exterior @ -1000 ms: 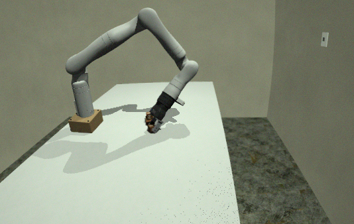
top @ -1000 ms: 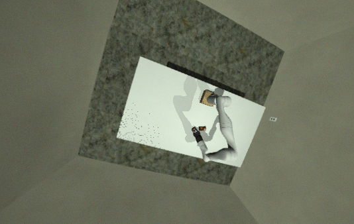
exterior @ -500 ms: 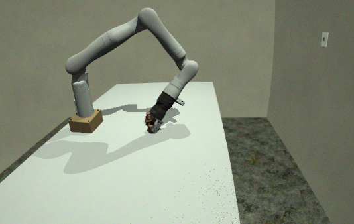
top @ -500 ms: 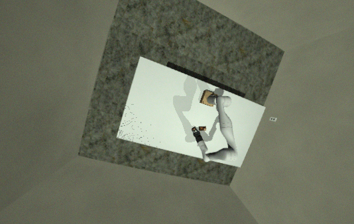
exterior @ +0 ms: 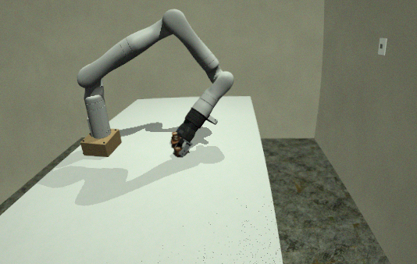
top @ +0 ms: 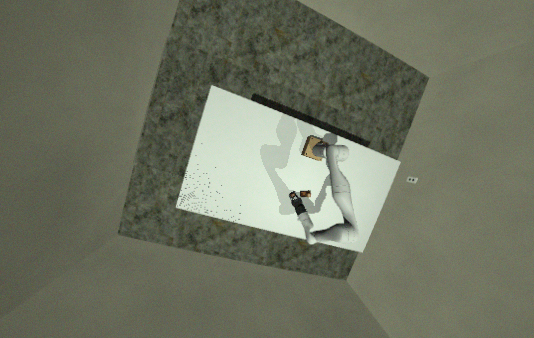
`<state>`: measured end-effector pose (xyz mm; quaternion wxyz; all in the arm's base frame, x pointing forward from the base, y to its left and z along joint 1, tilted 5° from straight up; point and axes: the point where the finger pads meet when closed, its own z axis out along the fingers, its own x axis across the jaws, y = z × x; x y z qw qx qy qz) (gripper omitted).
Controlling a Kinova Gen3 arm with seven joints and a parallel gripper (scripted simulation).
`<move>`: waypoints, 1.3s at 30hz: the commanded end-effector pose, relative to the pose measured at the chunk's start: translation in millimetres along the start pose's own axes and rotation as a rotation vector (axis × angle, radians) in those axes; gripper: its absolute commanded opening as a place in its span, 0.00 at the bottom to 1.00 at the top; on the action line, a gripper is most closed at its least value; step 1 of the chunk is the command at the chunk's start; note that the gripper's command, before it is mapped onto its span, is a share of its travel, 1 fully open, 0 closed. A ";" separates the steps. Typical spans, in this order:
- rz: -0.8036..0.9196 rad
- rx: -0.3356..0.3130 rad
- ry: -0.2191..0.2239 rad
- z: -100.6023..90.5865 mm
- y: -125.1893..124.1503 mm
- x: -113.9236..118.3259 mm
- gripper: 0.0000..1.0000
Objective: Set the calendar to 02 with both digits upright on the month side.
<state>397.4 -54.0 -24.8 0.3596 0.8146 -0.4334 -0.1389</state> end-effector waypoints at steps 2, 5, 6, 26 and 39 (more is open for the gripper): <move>0.001 0.001 0.001 -0.9 0.2 0.3 0.90; 0.001 0.001 0.001 -0.9 0.2 0.3 0.60; 0.001 0.001 0.001 -0.9 0.2 0.3 0.60; 0.001 0.001 0.001 -0.9 0.2 0.3 0.60; 0.001 0.001 0.001 -1.3 0.6 0.3 0.60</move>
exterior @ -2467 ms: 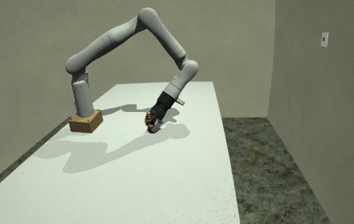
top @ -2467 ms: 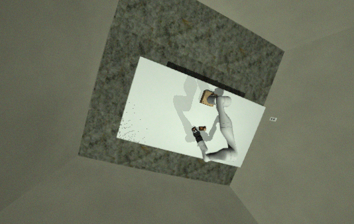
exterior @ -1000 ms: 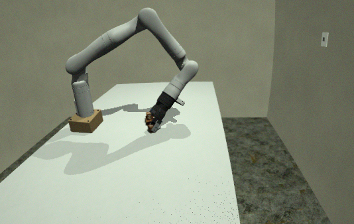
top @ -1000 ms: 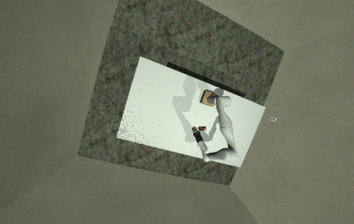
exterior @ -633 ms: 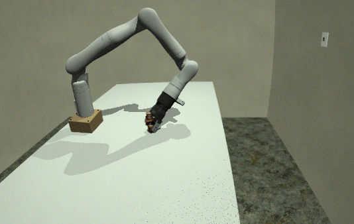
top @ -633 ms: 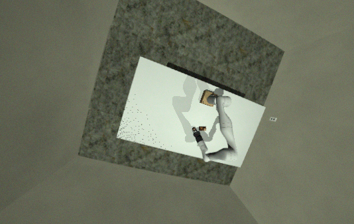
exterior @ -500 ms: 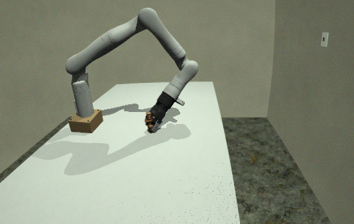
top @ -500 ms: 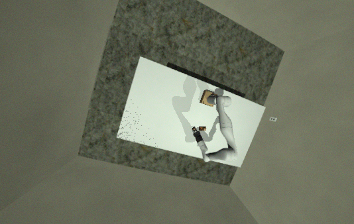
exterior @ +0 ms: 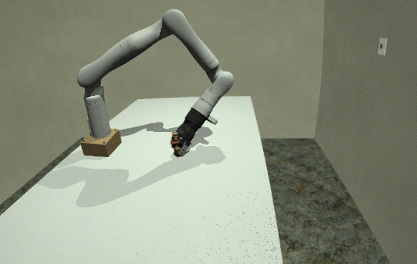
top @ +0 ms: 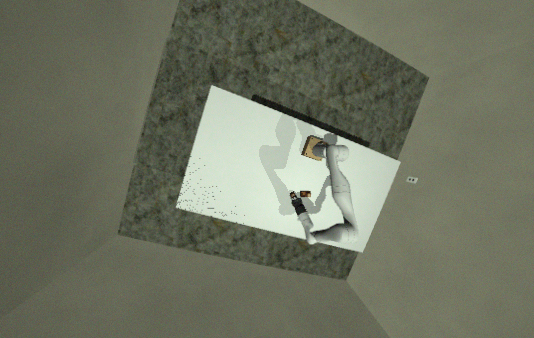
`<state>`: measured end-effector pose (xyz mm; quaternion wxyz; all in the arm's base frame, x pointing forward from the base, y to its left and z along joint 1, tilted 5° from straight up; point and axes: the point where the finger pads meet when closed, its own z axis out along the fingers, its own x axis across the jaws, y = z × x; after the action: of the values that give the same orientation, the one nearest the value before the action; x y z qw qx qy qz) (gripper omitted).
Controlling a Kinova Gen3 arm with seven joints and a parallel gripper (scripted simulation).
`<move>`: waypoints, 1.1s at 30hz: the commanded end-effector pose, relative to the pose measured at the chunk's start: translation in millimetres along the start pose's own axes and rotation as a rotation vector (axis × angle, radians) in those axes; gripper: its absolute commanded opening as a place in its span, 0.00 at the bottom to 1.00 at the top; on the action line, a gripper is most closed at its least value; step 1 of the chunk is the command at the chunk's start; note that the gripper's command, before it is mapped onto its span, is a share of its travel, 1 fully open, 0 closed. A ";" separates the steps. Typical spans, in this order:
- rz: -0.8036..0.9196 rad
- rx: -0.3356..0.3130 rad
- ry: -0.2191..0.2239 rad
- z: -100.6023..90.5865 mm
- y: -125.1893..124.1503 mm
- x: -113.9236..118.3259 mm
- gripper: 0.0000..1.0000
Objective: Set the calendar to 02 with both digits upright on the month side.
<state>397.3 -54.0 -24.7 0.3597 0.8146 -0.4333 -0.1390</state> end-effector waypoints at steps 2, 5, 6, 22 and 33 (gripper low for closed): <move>0.001 0.002 0.001 -2.6 1.8 0.4 0.60; 0.001 0.002 0.001 -3.7 2.8 0.4 0.60; 0.001 0.002 0.001 -5.0 4.2 0.4 0.60; 0.001 0.002 0.001 -42.0 41.3 0.3 0.60; 0.001 0.002 0.001 -50.3 49.6 0.3 0.60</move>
<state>393.5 -49.3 44.2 0.3604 0.8142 -0.4332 -0.1397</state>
